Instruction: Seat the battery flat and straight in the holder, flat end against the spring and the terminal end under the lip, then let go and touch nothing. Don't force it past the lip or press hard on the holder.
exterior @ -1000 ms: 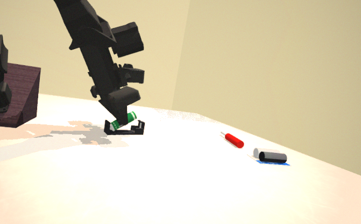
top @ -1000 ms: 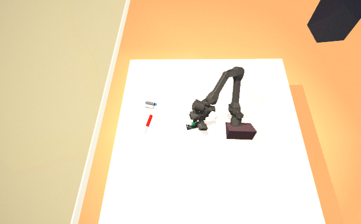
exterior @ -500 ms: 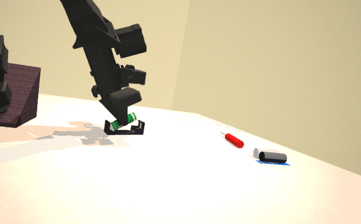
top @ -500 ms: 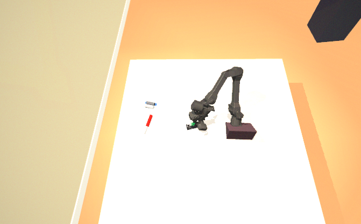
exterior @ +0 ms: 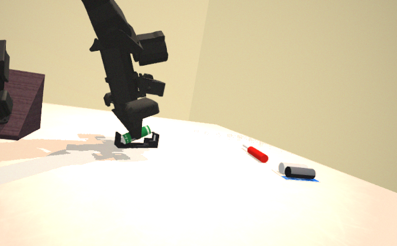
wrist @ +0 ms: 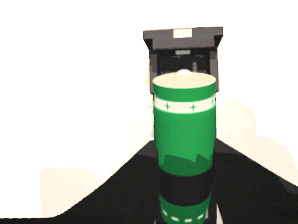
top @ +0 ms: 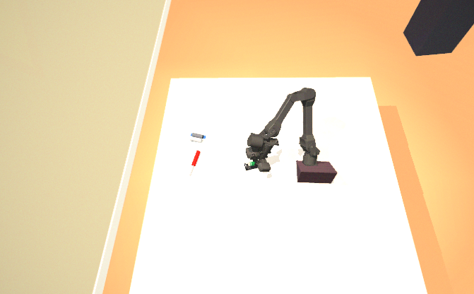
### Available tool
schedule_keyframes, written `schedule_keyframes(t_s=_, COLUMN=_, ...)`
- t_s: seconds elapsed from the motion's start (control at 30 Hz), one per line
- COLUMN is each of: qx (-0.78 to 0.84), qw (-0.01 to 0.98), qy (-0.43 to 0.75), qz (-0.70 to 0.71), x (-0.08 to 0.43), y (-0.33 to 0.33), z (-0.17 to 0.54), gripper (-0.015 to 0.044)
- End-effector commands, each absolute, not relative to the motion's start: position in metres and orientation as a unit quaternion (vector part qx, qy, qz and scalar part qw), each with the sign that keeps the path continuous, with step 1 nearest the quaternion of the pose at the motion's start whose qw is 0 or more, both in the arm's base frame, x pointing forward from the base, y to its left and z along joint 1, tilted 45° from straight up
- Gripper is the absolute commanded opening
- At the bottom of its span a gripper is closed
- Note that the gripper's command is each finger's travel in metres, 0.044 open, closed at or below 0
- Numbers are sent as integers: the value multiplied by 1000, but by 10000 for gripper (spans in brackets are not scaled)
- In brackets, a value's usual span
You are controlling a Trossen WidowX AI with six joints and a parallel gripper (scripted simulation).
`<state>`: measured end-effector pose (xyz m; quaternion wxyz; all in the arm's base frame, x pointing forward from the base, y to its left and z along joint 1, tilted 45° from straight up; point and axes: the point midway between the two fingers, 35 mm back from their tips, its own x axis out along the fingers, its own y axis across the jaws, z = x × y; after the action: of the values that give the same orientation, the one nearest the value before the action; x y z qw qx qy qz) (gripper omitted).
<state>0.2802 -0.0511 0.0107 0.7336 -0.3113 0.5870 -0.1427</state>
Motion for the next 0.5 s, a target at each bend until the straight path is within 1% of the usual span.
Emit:
schedule_keyframes(t_s=0.0, qx=-310, qw=724, qy=599, qz=-146, x=278, y=-52, z=8, gripper=76)
schedule_keyframes(t_s=0.47, qx=-300, qw=702, qy=627, qz=-157, x=281, y=-53, z=6, gripper=76)
